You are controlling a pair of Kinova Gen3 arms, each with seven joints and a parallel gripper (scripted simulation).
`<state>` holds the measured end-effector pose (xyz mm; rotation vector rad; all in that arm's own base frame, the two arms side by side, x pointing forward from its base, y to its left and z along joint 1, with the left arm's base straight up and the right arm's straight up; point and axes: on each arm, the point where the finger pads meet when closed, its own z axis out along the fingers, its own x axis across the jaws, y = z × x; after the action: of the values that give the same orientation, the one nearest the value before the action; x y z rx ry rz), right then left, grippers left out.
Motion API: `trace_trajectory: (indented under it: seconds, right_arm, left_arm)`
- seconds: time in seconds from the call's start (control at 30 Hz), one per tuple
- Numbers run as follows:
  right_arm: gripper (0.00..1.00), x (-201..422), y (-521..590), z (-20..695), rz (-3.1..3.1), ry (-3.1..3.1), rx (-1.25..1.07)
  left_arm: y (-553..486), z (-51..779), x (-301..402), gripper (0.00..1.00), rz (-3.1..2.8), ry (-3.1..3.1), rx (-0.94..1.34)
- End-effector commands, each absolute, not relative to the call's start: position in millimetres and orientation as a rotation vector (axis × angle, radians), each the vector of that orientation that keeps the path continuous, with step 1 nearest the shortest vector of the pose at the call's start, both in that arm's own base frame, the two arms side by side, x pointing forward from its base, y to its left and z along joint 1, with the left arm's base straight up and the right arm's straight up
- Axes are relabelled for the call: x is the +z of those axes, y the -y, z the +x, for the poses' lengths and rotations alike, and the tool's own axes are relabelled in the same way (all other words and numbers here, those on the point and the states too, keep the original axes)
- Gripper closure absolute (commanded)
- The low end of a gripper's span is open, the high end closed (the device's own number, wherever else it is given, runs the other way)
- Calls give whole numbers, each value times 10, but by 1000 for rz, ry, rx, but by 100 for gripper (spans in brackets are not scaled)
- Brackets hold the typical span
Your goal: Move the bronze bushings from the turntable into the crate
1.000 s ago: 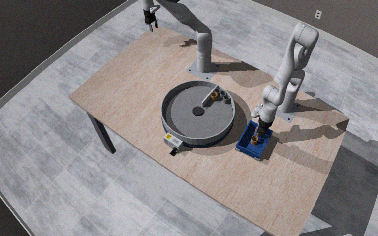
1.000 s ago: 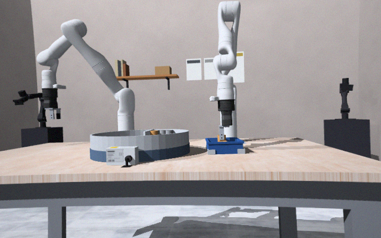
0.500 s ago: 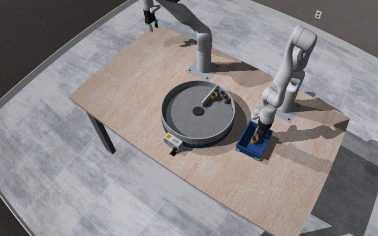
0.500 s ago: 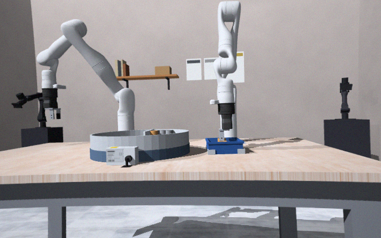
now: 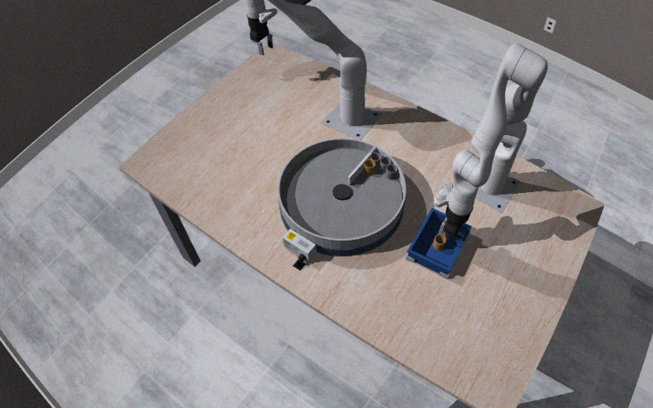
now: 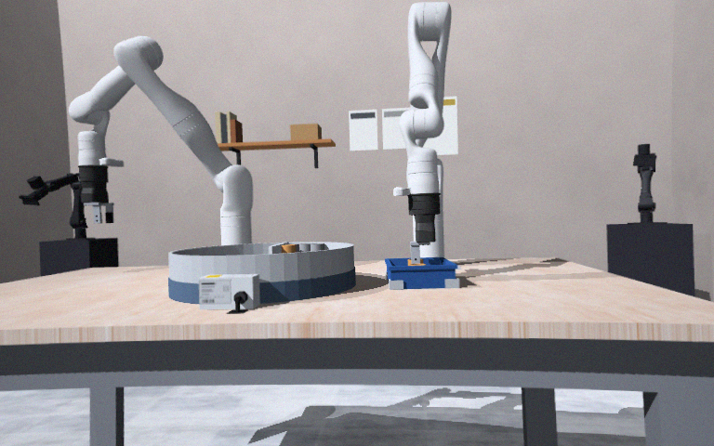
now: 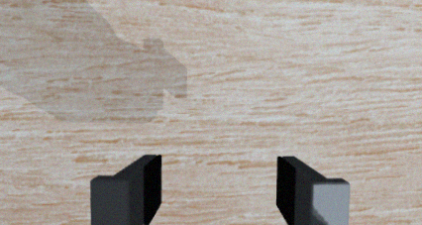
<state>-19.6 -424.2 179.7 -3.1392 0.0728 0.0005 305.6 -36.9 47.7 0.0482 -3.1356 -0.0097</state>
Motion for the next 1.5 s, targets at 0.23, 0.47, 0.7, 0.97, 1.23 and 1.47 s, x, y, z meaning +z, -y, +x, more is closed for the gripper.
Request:
trace_trajectory:
  seconds: [0.23, 0.47, 0.7, 0.97, 1.23, 1.47]
  right_arm:
    - [0, 1804, 4246, -197, -3141, -73, 0]
    - [0, 1804, 4246, -197, -3141, -73, 0]
    - [0, 1804, 4246, -197, -3141, -73, 0]
    - [0, 1804, 4246, -197, -3141, -73, 0]
    - [0, 1804, 4246, -197, -3141, -73, 0]
    - [0, 1804, 4246, -197, -3141, -73, 0]
  left_arm:
    - [369, 3059, 480, 100, 48, 3137, -10]
    - [369, 3059, 480, 100, 48, 3137, -10]
    - [369, 3059, 480, 100, 48, 3137, -10]
    - [369, 3059, 476, 100, 48, 3137, -10]
    - [369, 3060, 459, 100, 48, 3137, -10]
    - [369, 3059, 437, 100, 48, 3137, -10]
